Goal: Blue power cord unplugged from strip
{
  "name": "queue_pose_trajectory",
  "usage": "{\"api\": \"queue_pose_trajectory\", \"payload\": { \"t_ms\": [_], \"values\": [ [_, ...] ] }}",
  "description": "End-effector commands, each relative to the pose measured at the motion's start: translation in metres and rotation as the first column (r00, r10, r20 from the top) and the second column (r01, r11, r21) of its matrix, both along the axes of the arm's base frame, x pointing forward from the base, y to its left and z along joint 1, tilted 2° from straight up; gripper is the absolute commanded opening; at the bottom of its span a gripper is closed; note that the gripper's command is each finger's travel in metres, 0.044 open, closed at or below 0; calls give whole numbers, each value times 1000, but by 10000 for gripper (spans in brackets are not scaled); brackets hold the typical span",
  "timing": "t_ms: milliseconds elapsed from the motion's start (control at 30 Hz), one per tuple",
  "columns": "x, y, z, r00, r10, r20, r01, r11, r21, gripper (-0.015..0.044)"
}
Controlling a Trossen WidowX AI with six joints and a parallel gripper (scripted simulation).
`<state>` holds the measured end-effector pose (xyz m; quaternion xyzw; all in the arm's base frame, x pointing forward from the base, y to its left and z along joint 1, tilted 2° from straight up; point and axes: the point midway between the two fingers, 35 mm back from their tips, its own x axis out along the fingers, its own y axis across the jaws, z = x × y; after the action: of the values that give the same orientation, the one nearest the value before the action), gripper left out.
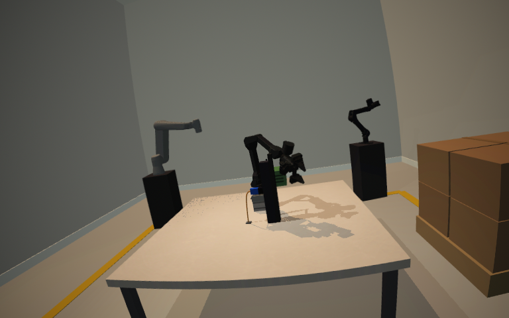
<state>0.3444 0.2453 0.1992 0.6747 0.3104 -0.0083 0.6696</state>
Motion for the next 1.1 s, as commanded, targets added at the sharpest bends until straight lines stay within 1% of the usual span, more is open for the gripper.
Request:
{"api": "queue_pose_trajectory", "payload": {
  "t_ms": [0, 100, 267, 533, 733, 967, 1067],
  "values": [
    [0, 0, 1, 1000, 0, 2, 0, 1000, 2, 374],
    [3, -2, 14, 1000, -8, 25, 7, 999, 38, 295],
    [11, -10, 63, 993, -38, 111, 19, 986, 167, 164],
    [12, -30, 136, 967, -88, 238, 3, 941, 338, 160],
    [17, -48, 177, 942, -146, 302, 0, 900, 436, 160],
    [40, -99, 169, 931, -259, 258, 145, 909, 391, 160],
    [50, -132, 162, 917, -327, 227, 233, 904, 358, 160]
  ]
}}
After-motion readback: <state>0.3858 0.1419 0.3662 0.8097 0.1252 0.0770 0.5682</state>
